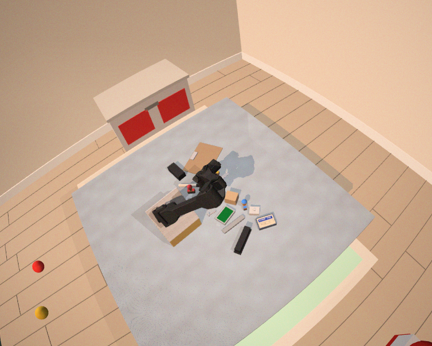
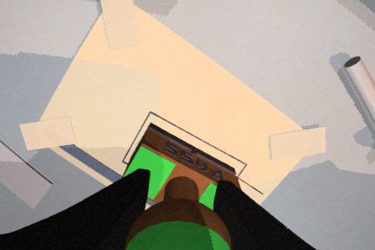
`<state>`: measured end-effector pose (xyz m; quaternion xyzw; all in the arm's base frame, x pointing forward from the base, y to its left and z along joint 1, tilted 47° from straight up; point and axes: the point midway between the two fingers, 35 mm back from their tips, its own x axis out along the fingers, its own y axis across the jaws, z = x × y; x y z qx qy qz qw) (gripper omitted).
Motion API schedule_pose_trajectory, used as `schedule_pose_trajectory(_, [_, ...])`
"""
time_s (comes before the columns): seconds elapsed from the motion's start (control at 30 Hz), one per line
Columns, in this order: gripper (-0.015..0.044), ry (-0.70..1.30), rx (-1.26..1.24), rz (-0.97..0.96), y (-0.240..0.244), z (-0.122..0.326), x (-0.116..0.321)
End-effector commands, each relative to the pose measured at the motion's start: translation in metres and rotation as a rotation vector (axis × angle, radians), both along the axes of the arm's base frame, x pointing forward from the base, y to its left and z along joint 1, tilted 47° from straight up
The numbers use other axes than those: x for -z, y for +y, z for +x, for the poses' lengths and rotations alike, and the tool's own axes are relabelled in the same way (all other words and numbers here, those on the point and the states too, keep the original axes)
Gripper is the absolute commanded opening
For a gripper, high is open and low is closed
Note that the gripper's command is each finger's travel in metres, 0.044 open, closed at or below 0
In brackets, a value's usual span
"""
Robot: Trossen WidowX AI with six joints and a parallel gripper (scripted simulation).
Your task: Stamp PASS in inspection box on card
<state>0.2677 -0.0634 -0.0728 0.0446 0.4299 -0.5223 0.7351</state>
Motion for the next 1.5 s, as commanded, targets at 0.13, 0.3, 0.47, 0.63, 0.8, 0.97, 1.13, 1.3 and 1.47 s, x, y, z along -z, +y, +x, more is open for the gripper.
schedule_pose_trajectory(0.13, [0.0, 0.001, 0.001, -0.003, -0.001, 0.0, 0.0])
schedule_pose_trajectory(0.3, [0.0, 0.001, 0.001, -0.003, -0.001, 0.0, 0.0])
schedule_pose_trajectory(0.47, [0.0, 0.001, 0.001, -0.003, 0.0, 0.0, -0.001])
schedule_pose_trajectory(0.63, [0.0, 0.001, 0.001, -0.002, 0.002, 0.0, -0.003])
schedule_pose_trajectory(0.8, [0.0, 0.001, 0.001, -0.002, 0.003, -0.001, -0.004])
schedule_pose_trajectory(0.97, [0.0, 0.001, 0.001, -0.002, 0.005, -0.001, -0.006])
schedule_pose_trajectory(1.13, [0.0, 0.001, 0.001, -0.002, 0.006, -0.001, -0.007])
schedule_pose_trajectory(1.3, [0.0, 0.001, 0.0, 0.0, 0.012, -0.001, -0.012])
schedule_pose_trajectory(1.47, [0.0, 0.001, 0.0, 0.002, 0.018, -0.001, -0.016])
